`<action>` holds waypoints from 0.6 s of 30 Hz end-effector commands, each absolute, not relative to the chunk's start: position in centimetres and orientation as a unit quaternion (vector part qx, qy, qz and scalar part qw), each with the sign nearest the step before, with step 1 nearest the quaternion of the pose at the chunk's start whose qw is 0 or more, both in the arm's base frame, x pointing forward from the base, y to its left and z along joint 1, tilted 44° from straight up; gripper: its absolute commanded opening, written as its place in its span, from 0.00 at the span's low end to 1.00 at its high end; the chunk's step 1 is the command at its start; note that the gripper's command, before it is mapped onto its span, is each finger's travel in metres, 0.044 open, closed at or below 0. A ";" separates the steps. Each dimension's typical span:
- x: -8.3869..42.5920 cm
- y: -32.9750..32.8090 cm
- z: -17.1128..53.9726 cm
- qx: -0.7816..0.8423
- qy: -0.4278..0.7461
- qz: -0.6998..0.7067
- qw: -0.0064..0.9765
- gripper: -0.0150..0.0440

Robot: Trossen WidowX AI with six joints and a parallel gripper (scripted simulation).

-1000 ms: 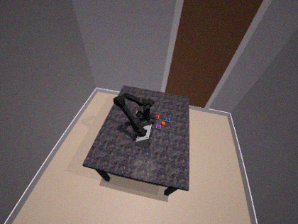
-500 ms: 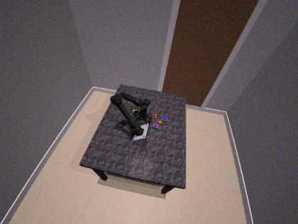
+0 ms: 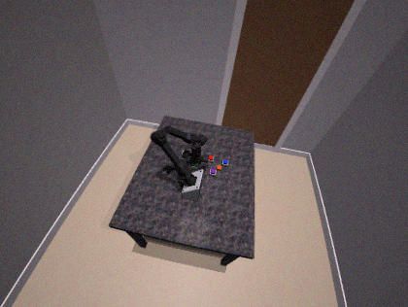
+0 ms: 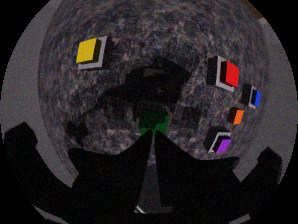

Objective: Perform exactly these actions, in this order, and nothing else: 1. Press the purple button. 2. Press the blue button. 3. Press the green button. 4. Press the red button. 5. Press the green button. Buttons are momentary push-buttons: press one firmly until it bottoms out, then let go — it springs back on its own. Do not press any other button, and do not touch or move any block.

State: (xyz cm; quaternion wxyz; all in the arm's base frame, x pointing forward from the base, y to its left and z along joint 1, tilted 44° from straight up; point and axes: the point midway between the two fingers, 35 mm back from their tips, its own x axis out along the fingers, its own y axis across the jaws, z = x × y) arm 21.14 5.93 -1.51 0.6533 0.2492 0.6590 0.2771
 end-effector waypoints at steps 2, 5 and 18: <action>21.5 4.8 -0.4 0.245 0.655 0.277 0.658 0.29; 22.9 5.8 1.9 0.235 0.654 0.276 0.664 0.42; 23.5 13.5 16.4 0.247 0.653 0.280 0.659 0.93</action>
